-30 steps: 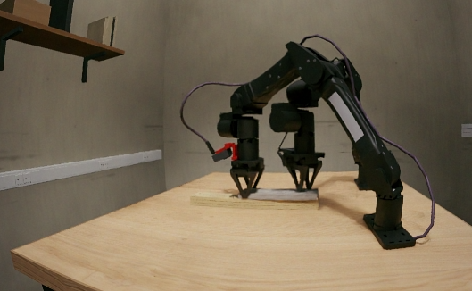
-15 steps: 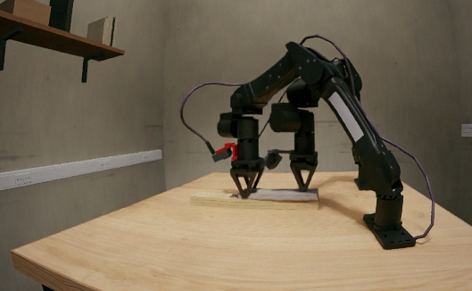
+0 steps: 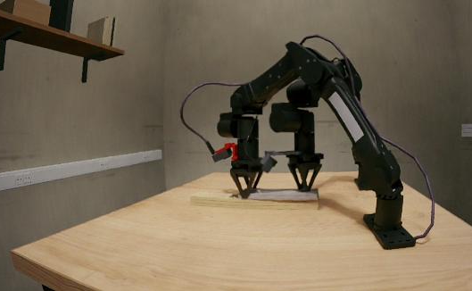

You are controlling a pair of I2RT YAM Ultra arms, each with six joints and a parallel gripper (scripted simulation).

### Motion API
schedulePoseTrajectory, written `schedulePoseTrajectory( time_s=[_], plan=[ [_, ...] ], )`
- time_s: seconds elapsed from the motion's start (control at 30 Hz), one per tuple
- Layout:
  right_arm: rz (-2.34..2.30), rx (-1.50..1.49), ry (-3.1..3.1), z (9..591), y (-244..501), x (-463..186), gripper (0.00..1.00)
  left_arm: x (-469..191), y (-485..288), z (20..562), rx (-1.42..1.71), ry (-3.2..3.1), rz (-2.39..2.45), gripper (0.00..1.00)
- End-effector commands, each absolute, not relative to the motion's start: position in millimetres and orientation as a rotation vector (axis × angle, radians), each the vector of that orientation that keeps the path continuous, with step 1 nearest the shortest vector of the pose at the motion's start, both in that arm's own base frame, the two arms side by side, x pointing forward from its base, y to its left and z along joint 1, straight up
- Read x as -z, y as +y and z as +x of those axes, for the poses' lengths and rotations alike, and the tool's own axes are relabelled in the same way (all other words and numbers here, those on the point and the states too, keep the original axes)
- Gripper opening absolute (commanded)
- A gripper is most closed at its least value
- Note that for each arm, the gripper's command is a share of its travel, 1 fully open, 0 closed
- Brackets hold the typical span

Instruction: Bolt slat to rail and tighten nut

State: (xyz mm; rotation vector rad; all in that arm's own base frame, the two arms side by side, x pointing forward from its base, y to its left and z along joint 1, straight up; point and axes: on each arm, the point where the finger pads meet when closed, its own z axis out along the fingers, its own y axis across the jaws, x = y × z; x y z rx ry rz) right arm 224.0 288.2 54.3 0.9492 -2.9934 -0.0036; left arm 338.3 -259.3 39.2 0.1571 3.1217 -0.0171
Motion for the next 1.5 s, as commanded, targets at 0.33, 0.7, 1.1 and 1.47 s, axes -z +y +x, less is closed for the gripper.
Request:
schedulePoseTrajectory(
  time_s=[0.33,0.7,1.1,1.47],
  plan=[
    [1.995,0.005,-2.440,225.8,289.1,-63.4,0.34,-43.9,-260.6,340.1,0.029,3.110,0.157,0.72],
    [2.533,-0.004,-1.874,225.9,288.9,-64.4,0.34,-43.9,-260.6,340.1,0.029,3.110,0.157,0.72],
    [2.806,-0.003,-1.439,225.9,288.9,-64.6,0.34,-43.9,-260.6,340.1,0.029,3.110,0.157,0.72],
    [2.806,-0.003,-1.439,225.9,288.9,-64.6,0.34,-43.9,-260.6,340.1,0.029,3.110,0.157,0.72]
  ],
)
